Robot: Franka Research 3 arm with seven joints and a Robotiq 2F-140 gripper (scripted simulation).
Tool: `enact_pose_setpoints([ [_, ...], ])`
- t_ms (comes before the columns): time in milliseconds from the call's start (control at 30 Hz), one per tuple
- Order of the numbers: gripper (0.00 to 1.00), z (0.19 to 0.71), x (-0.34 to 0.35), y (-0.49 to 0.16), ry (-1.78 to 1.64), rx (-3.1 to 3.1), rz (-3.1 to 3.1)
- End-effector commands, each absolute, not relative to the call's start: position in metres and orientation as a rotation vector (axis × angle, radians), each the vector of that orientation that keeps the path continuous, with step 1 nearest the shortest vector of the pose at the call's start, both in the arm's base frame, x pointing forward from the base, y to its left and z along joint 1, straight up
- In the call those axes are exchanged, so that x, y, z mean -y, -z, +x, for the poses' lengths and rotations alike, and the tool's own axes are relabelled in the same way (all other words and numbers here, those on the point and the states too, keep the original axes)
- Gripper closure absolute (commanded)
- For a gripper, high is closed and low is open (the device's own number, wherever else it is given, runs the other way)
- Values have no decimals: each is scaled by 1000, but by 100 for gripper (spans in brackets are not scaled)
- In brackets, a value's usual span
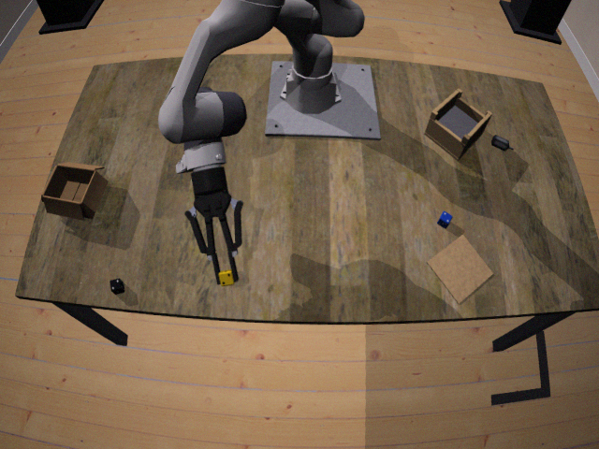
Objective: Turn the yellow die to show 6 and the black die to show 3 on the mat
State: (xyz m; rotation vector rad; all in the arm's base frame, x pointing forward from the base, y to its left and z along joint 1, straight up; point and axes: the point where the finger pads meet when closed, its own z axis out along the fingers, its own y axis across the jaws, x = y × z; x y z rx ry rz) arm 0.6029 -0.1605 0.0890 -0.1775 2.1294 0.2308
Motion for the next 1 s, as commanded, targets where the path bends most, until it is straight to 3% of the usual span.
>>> enact_pose_setpoints([
  [0, 76, 609, 154, -96, -176, -2050, -292],
  [967, 76, 609, 154, -33, -176, -2049, -292],
])
